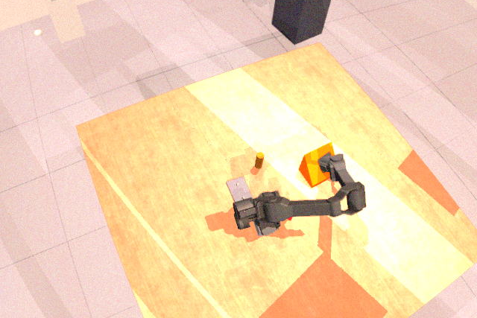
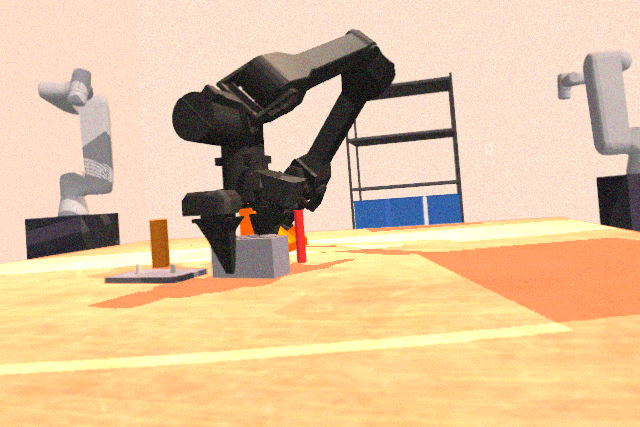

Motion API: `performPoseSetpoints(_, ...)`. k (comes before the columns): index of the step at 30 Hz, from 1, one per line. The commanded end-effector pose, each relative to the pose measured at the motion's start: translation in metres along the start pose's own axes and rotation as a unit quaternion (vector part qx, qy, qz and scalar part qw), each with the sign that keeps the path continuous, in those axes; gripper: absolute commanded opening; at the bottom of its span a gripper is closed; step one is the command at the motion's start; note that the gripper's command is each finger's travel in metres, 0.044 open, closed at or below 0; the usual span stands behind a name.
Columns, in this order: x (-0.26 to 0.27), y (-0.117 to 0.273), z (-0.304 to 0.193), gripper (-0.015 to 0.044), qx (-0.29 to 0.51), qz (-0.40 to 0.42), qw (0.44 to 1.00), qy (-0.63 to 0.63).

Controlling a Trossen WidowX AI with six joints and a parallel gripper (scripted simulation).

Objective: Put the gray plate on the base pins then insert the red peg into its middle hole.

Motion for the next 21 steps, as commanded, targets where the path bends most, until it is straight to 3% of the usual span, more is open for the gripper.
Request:
performPoseSetpoints(1, 0.001, -0.003, -0.001, 0.0309, -0.002, 0.003, 1.0, -0.004)
performPoseSetpoints(6, 0.001, -0.003, -0.001, 0.0177, -0.002, 0.003, 1.0, -0.004)
performPoseSetpoints(14, 0.001, -0.003, -0.001, 0.0124, -0.002, 0.003, 1.0, -0.004)
performPoseSetpoints(19, 0.0, 0.004, -0.001, 0.0, -0.001, 0.003, 1.0, -0.004)
performPoseSetpoints(21, -0.001, 0.01, -0.001, 0.0, 0.0, 0.002, 1.0, -0.004)
Point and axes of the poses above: the point midway between the two fingers, 35 mm back from their tips, its own y axis back along the fingers, its own x axis across the jaws, z = x × y, the point moved 6 cm from there along y, back along the fingers, and after that the axes turned 14 degrees about -y, right-handed, at the moved point
